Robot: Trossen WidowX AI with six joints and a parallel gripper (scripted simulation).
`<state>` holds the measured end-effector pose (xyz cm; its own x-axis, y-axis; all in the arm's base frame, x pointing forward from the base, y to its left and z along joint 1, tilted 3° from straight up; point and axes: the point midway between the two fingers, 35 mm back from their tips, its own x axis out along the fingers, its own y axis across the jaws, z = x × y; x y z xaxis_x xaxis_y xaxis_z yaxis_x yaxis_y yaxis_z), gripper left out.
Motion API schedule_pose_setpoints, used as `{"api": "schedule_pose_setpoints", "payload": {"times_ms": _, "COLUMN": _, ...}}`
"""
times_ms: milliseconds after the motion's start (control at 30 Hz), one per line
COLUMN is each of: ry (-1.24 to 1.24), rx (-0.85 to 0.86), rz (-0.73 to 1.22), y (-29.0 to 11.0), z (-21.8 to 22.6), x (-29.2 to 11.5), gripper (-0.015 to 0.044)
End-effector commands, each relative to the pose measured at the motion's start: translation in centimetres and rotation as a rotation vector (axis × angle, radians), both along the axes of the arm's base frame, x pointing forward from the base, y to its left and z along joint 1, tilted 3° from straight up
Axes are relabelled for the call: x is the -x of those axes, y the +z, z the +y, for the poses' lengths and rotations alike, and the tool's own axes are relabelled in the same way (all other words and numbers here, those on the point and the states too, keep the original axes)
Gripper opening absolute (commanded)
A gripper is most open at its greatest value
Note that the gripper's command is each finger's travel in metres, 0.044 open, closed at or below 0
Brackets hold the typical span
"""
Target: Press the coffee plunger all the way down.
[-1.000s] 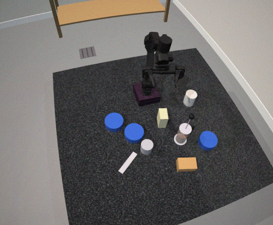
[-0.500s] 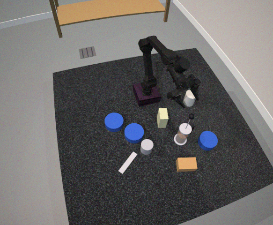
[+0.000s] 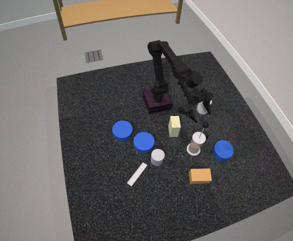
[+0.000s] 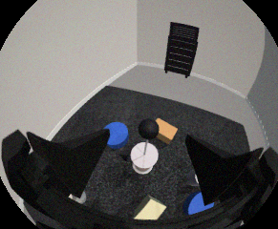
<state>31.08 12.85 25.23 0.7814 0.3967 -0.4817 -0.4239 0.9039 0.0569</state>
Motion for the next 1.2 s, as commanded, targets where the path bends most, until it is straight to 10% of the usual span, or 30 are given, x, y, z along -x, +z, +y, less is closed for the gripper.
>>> {"api": "schedule_pose_setpoints", "payload": {"times_ms": 0, "ry": -0.005, "rx": 0.003, "rz": -0.001, "y": -0.4, "z": 0.1, "x": -0.3, "gripper": 0.044}}
{"api": "schedule_pose_setpoints", "payload": {"times_ms": 733, "ry": -0.008, "rx": 0.001, "rz": -0.003, "y": -2.1, "z": 1.4, "x": -2.9, "gripper": 0.044}}
{"api": "schedule_pose_setpoints", "payload": {"times_ms": 1167, "ry": -0.008, "rx": 0.001, "rz": -0.003, "y": -2.1, "z": 1.4, "x": -2.9, "gripper": 0.0127}}
